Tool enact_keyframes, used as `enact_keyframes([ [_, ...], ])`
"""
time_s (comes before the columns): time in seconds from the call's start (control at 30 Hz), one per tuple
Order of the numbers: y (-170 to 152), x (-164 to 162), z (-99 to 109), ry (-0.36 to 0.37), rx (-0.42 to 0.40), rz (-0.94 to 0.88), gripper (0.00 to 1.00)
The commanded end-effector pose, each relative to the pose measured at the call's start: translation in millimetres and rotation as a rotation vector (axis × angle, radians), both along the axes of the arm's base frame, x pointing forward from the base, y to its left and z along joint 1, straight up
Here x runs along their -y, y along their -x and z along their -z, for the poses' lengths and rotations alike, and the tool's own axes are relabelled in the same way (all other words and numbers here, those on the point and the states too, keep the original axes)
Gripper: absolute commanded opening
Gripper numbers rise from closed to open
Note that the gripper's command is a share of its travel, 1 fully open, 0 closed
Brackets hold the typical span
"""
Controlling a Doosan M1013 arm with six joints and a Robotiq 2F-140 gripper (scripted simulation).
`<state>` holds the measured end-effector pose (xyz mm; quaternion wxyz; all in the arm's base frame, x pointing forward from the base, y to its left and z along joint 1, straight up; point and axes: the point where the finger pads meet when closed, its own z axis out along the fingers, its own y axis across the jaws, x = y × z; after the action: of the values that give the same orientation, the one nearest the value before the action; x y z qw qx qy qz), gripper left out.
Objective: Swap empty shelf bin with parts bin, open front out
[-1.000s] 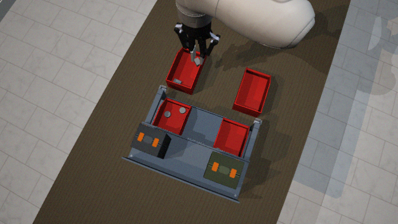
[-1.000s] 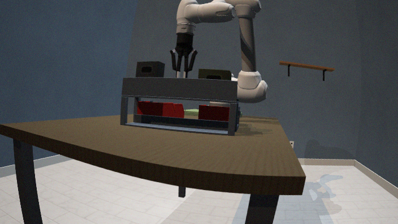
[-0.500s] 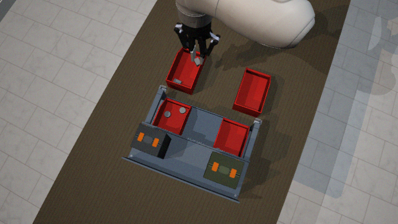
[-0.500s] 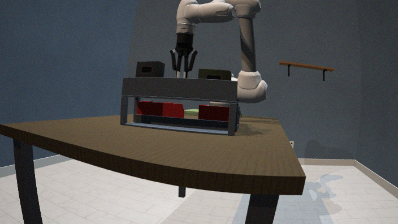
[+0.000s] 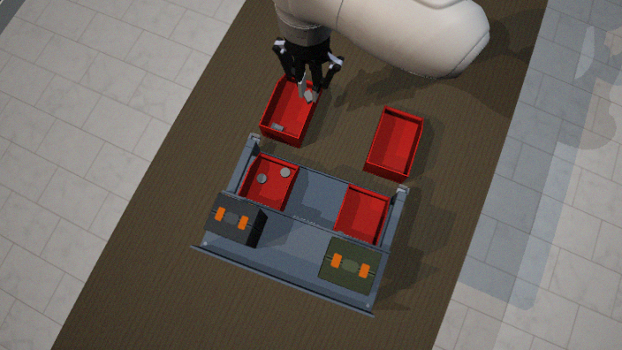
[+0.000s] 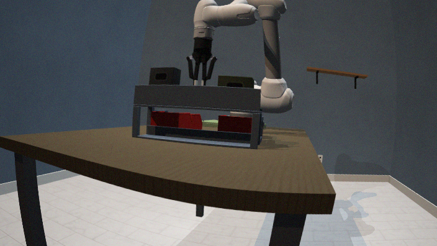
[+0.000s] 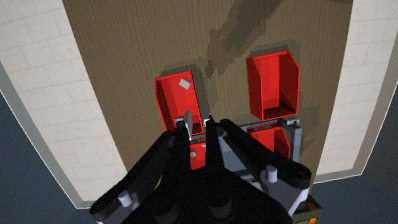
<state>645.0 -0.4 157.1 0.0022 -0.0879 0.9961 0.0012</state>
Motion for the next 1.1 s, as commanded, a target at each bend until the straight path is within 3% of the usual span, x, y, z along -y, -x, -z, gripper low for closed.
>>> enact_keyframes([
  [0.0,0.0,0.0,4.4,0.000,0.000,0.000,0.24],
  [1.07,-0.5,-0.2,55.2,0.000,0.000,0.000,0.24],
])
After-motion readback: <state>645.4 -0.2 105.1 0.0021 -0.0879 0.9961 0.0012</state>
